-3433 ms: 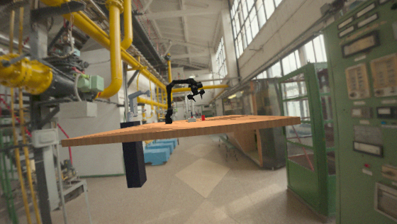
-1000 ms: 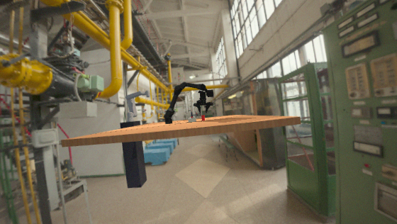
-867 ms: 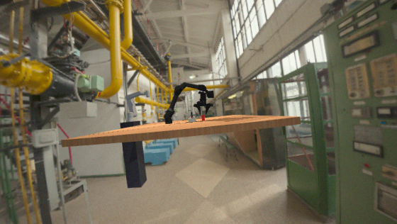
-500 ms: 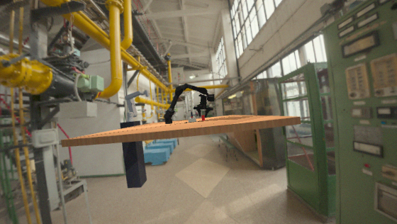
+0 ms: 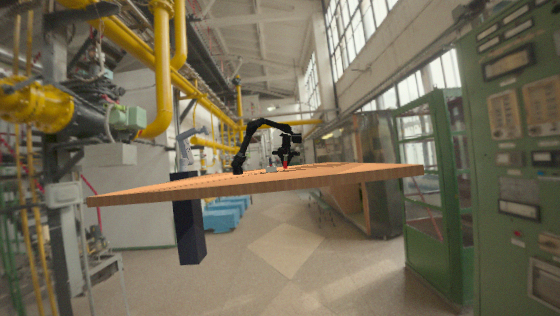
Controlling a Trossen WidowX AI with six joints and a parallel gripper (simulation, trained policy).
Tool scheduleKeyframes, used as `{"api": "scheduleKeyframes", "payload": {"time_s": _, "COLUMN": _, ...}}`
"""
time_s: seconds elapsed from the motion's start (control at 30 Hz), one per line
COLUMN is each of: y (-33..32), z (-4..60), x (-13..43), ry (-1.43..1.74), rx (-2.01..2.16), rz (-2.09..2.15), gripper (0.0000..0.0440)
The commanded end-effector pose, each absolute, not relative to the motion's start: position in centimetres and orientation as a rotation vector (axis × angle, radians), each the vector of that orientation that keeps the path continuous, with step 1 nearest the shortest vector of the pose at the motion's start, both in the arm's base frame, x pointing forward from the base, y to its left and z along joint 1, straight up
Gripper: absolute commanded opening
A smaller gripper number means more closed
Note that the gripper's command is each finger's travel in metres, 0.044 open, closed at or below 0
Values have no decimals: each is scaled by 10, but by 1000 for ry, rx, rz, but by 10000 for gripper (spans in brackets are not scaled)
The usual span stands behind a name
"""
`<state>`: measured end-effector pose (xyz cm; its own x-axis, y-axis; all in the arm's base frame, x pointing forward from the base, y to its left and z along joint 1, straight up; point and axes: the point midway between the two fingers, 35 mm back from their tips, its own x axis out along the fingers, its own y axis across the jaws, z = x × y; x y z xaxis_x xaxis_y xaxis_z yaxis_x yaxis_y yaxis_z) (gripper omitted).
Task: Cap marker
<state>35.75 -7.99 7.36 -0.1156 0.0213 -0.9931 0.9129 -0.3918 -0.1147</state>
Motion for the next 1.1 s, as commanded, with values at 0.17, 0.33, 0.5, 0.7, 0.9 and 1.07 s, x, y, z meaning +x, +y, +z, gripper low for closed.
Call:
{"api": "scheduleKeyframes", "payload": {"time_s": 0.17, "y": -81, "z": 106, "x": 357, "ry": 1040, "rx": 1435, "rz": -1544, "gripper": 71}}
{"api": "scheduleKeyframes", "payload": {"time_s": 0.33, "y": -80, "z": 123, "x": 353, "ry": 1033, "rx": 1442, "rz": -1527, "gripper": 66}}
{"api": "scheduleKeyframes", "payload": {"time_s": 0.5, "y": -77, "z": 138, "x": 346, "ry": 1039, "rx": 1445, "rz": -1520, "gripper": 61}}
{"api": "scheduleKeyframes", "payload": {"time_s": 0.7, "y": -72, "z": 153, "x": 331, "ry": 1062, "rx": 1439, "rz": -1526, "gripper": 52}}
{"api": "scheduleKeyframes", "payload": {"time_s": 0.9, "y": -69, "z": 163, "x": 313, "ry": 1087, "rx": 1427, "rz": -1545, "gripper": 41}}
{"api": "scheduleKeyframes", "payload": {"time_s": 1.07, "y": -71, "z": 169, "x": 297, "ry": 1099, "rx": 1422, "rz": -1566, "gripper": 31}}
